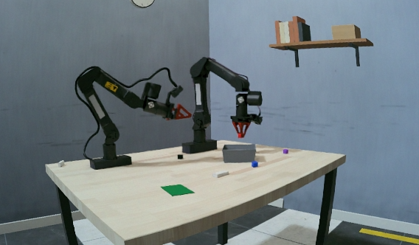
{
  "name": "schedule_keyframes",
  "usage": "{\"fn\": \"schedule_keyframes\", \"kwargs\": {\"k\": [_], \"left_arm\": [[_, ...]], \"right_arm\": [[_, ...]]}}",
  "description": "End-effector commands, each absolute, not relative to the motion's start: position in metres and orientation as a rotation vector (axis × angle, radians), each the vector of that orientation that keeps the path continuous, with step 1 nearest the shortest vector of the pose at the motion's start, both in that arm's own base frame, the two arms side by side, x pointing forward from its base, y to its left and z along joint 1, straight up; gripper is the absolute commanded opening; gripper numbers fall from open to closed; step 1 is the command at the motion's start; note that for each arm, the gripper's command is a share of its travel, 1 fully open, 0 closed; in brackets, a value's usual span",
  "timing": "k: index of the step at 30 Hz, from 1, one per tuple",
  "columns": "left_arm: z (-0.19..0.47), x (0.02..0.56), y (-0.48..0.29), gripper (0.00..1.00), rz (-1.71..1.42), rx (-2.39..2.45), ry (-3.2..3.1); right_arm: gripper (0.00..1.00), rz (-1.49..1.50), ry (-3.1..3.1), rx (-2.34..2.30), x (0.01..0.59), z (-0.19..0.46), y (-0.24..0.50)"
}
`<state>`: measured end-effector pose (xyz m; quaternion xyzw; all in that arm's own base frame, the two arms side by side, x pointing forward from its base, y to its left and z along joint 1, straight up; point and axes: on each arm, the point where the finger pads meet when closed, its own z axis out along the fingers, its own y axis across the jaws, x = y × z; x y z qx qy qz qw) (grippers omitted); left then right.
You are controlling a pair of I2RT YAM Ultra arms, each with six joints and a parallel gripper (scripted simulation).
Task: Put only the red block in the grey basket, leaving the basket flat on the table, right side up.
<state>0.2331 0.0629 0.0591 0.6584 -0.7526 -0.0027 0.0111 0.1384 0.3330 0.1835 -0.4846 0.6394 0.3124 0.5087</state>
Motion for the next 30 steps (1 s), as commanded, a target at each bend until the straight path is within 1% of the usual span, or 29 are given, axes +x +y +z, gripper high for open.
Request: {"fn": "schedule_keyframes", "kwargs": {"k": [1, 9, 17, 30], "left_arm": [[0.072, 0.26, 0.04, 0.16, -0.017, 2.133, -2.306], [0.073, 0.299, -0.019, 0.16, -0.018, 2.071, -2.363], [0.073, 0.31, -0.036, 0.16, 0.005, 2.023, -2.391], [0.076, 0.316, -0.031, 0.16, 0.008, 2.043, -2.394]], "right_arm": [[1.0, 0.712, 1.568, -1.135, 0.148, 0.206, 0.307], [1.0, 0.68, 1.55, -1.042, 0.157, 0.236, 0.274], [1.0, 0.685, 1.526, -1.019, 0.158, 0.245, 0.272], [1.0, 0.681, 1.547, -1.025, 0.158, 0.236, 0.273]]}}
